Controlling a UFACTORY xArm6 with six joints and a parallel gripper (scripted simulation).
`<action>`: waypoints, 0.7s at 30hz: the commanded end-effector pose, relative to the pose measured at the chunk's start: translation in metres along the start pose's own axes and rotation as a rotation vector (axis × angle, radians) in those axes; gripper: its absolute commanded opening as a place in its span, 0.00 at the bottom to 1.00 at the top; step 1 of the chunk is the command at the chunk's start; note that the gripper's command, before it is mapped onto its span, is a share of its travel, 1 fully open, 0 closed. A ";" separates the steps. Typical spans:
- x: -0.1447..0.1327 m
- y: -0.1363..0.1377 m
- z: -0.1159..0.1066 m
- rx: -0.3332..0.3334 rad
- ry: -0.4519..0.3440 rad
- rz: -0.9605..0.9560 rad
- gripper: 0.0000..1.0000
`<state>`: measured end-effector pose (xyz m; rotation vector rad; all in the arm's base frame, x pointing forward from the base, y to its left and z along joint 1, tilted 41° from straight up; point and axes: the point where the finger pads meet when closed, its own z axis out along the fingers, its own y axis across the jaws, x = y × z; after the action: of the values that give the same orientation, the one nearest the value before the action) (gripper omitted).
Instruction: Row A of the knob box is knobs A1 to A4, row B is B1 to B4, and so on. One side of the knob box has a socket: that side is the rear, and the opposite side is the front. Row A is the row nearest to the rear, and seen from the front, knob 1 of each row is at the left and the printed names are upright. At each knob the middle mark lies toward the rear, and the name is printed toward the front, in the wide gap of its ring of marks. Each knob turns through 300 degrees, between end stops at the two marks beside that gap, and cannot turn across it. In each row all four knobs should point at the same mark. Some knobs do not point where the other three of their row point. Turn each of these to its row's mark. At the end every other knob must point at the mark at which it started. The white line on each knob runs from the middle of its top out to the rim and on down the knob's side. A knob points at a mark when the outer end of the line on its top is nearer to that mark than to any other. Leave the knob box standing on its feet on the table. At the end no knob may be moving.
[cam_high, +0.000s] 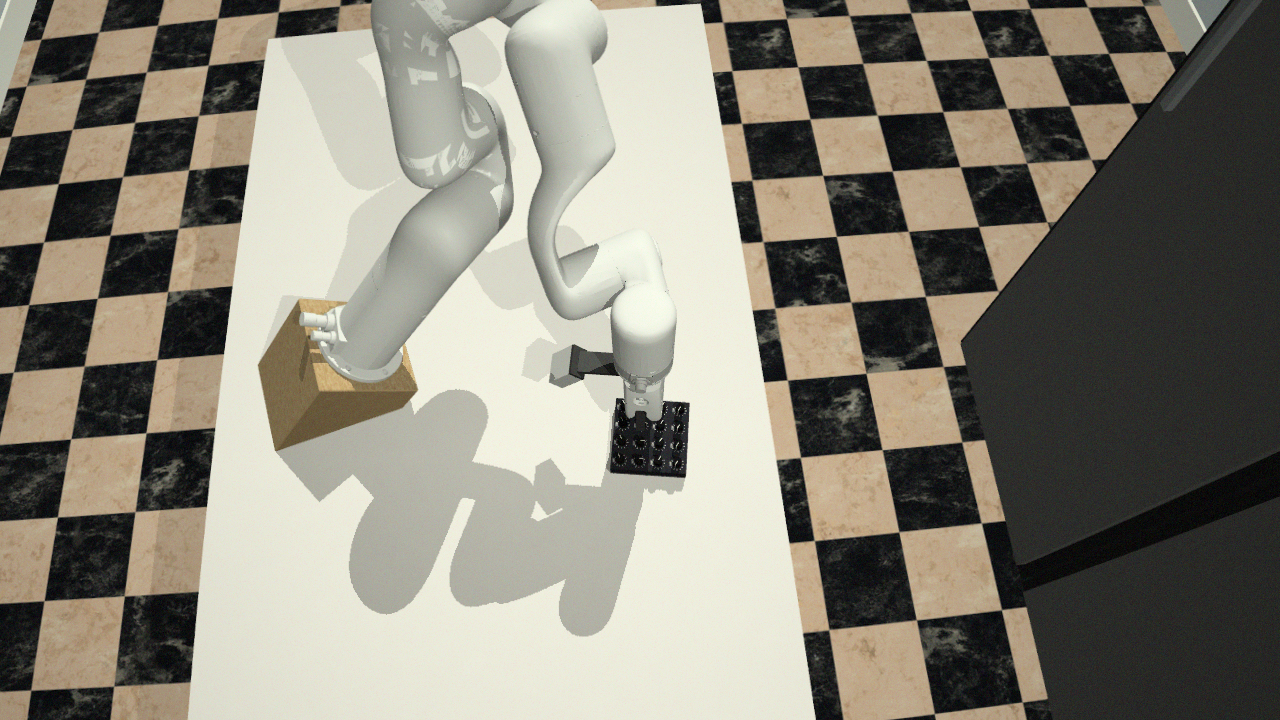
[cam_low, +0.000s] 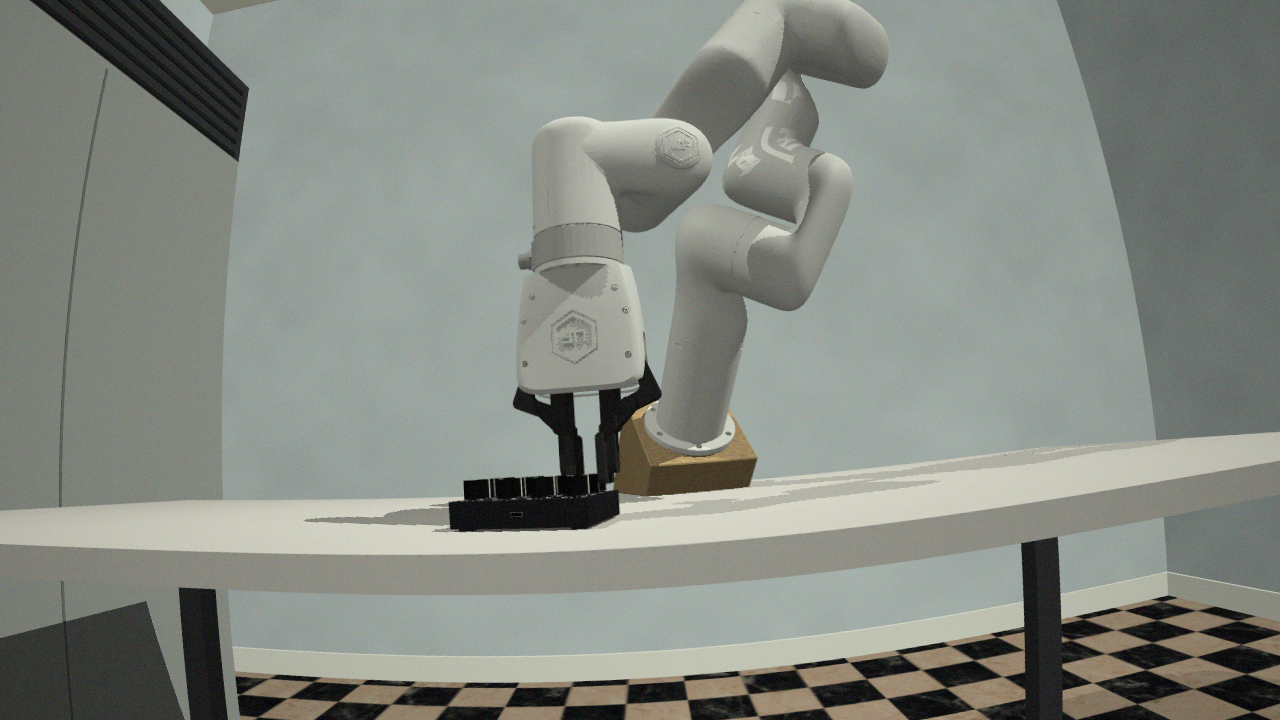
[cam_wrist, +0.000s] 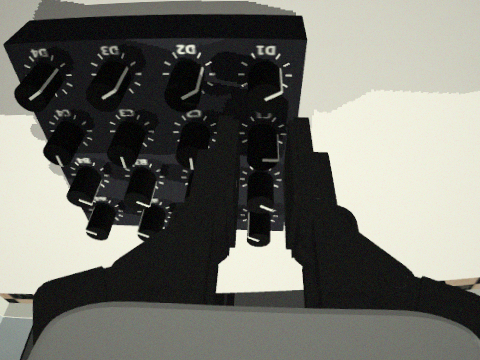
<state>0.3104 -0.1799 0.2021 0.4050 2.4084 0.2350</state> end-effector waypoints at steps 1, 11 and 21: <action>-0.001 0.000 -0.001 0.001 -0.002 -0.001 0.19; -0.001 0.000 -0.001 0.001 -0.002 -0.001 0.19; -0.001 0.000 -0.001 0.001 -0.002 -0.001 0.08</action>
<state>0.3104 -0.1799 0.2020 0.4050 2.4085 0.2352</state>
